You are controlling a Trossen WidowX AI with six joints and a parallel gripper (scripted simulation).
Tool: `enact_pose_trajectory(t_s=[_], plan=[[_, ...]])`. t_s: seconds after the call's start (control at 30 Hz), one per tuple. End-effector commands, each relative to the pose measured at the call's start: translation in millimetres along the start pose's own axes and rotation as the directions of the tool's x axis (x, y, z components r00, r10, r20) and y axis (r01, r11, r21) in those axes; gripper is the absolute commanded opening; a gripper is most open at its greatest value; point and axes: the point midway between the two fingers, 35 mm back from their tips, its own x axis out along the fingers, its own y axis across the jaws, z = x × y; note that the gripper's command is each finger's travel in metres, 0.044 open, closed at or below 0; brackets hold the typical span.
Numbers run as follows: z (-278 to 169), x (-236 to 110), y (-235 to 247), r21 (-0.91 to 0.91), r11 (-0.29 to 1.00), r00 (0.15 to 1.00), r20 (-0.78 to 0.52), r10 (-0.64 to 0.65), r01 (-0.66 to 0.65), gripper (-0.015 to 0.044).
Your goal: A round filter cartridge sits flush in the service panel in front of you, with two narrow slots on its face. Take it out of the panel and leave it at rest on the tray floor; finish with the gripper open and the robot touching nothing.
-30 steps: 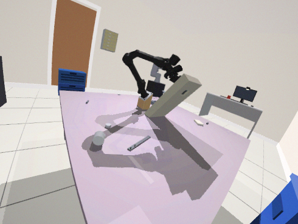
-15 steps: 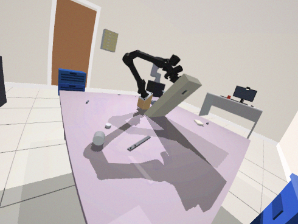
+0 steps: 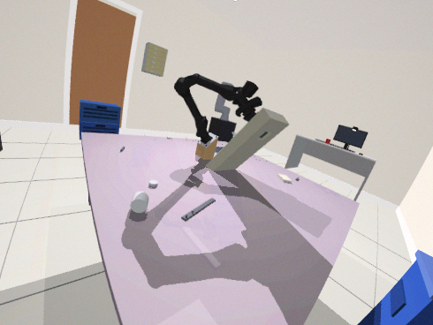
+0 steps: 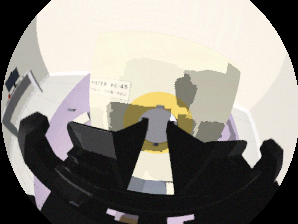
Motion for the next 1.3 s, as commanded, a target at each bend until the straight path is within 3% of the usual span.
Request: enact_pose_trajectory(t_s=[0.0, 0.37, 0.67, 0.73, 0.8, 1.27], plan=[[-0.9, 3.8, -0.6, -0.001, 1.0, 1.0, -0.005, 0.003, -0.003, 0.0116], [-0.9, 6.8, -0.6, -0.001, 1.0, 1.0, -0.005, 0.003, -0.003, 0.0116], [0.0, 2.8, 0.1, -0.002, 1.0, 1.0, 0.001, -0.002, 0.002, 0.0056], [0.0, 2.8, 0.1, -0.002, 1.0, 1.0, 0.001, -0.002, 0.002, 0.0003], [0.0, 3.0, 0.1, -0.007, 1.0, 1.0, 0.001, -0.001, 0.001, 0.0], [-0.9, 9.0, -0.6, -0.429, 0.903, 1.0, -0.004, 0.003, -0.005, 0.0]])
